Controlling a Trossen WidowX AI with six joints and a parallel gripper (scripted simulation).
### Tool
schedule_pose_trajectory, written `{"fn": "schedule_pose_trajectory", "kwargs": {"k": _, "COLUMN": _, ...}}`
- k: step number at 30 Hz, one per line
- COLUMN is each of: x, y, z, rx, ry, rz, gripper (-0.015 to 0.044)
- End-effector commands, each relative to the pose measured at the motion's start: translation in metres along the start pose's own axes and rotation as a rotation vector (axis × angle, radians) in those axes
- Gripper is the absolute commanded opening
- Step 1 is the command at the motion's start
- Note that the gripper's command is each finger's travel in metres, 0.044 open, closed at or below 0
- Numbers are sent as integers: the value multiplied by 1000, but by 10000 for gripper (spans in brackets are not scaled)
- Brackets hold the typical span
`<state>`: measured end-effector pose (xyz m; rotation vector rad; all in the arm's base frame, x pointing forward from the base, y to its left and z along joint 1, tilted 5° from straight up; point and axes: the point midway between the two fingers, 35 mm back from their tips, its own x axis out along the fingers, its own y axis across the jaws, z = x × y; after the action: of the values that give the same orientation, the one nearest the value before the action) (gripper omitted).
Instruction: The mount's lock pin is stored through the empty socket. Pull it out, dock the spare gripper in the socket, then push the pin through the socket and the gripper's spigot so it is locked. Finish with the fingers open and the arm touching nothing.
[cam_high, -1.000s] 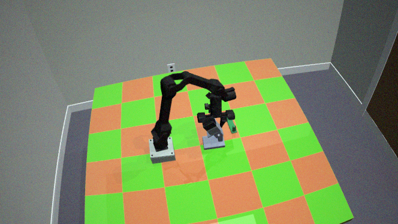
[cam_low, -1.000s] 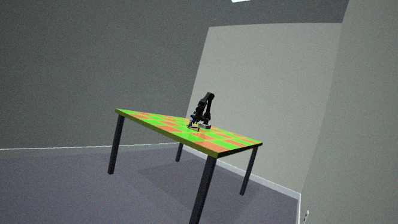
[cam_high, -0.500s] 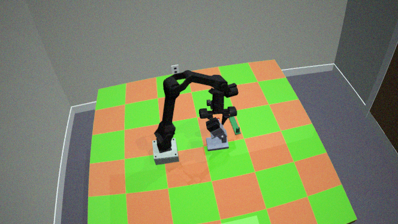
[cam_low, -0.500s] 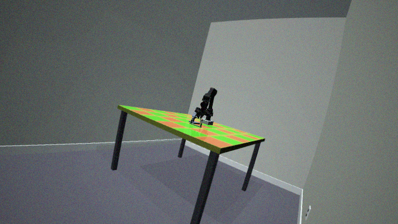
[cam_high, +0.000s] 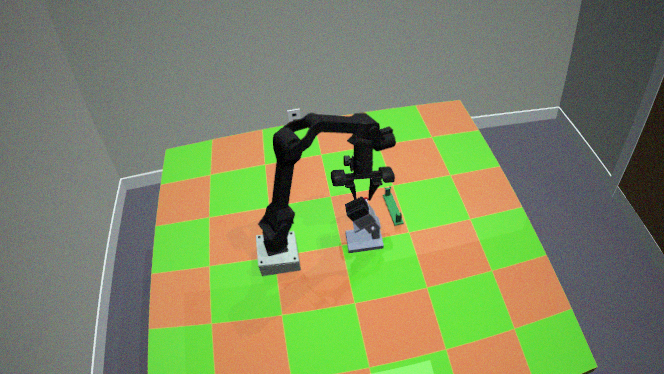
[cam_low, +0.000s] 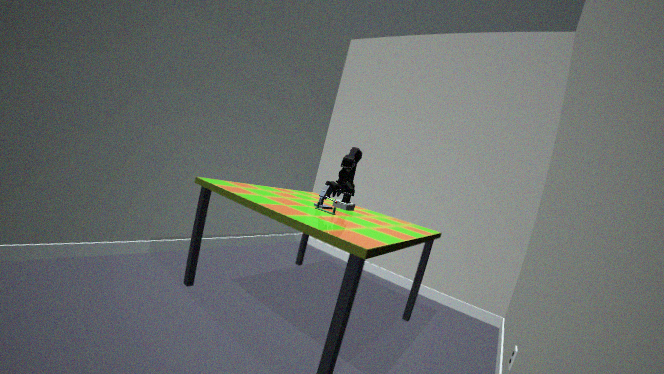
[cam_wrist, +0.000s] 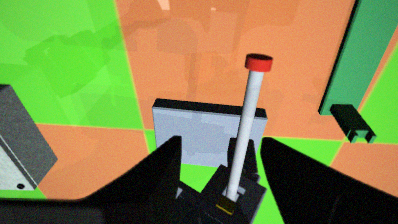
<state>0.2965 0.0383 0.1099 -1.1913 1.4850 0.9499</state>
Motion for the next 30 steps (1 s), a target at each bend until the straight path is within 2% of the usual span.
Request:
{"fn": "schedule_pose_trajectory", "kwargs": {"k": 1, "x": -10, "y": 0, "z": 4, "rx": 1, "ry": -2, "rz": -1, "gripper": 200}}
{"fn": "schedule_pose_trajectory", "kwargs": {"k": 12, "x": -35, "y": 5, "z": 14, "rx": -12, "ry": 8, "rz": 5, "gripper": 200}}
{"fn": "schedule_pose_trajectory", "kwargs": {"k": 21, "x": -28, "y": 5, "z": 11, "rx": -15, "ry": 10, "rz": 6, "gripper": 436}}
{"fn": "schedule_pose_trajectory", "kwargs": {"k": 30, "x": -28, "y": 5, "z": 11, "rx": -15, "ry": 10, "rz": 6, "gripper": 440}}
